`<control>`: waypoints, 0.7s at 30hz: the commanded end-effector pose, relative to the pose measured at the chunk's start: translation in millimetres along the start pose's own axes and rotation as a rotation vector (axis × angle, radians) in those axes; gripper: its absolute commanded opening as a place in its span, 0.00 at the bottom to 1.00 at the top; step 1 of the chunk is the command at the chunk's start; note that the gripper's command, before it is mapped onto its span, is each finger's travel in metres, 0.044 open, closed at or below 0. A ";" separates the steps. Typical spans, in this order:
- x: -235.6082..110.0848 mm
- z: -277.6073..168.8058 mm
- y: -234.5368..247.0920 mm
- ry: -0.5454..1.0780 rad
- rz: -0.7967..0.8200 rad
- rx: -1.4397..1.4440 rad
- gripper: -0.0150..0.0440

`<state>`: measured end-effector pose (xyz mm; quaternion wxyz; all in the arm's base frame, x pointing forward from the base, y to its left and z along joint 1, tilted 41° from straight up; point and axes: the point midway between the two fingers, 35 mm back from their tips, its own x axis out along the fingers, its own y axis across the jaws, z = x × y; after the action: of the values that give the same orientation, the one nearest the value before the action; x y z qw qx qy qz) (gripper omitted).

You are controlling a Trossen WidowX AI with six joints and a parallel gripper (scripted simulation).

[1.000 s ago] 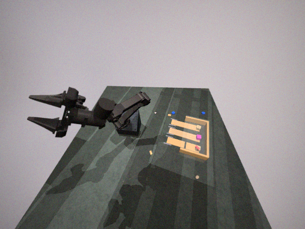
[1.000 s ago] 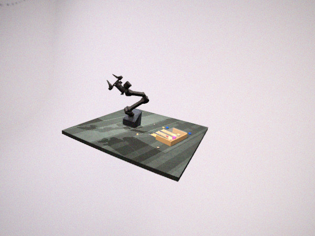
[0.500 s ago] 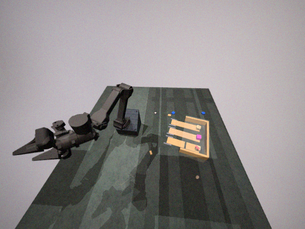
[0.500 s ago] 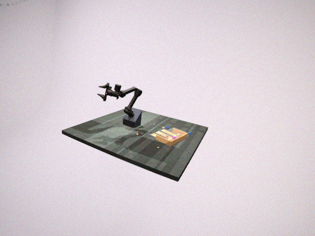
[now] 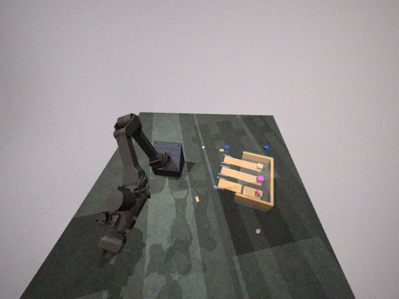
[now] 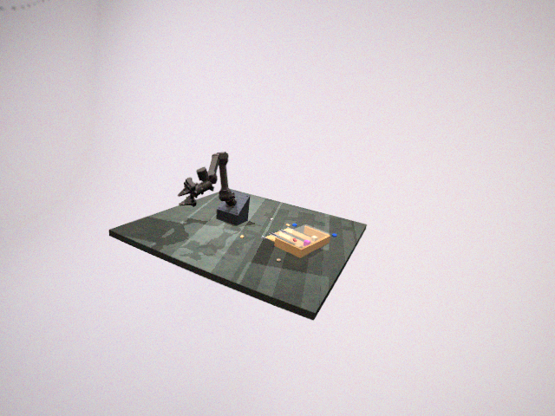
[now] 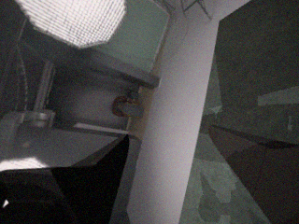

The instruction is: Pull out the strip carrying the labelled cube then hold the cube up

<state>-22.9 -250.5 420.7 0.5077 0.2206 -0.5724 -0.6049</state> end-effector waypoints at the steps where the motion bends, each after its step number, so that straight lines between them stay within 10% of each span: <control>1: -12.3 -74.4 -18.7 0.219 -0.028 -0.174 0.93; 21: -239.1 -283.7 -62.8 1.014 0.431 -0.995 0.93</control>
<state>255.8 -222.8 253.3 0.8192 0.1594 -0.0451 -0.5490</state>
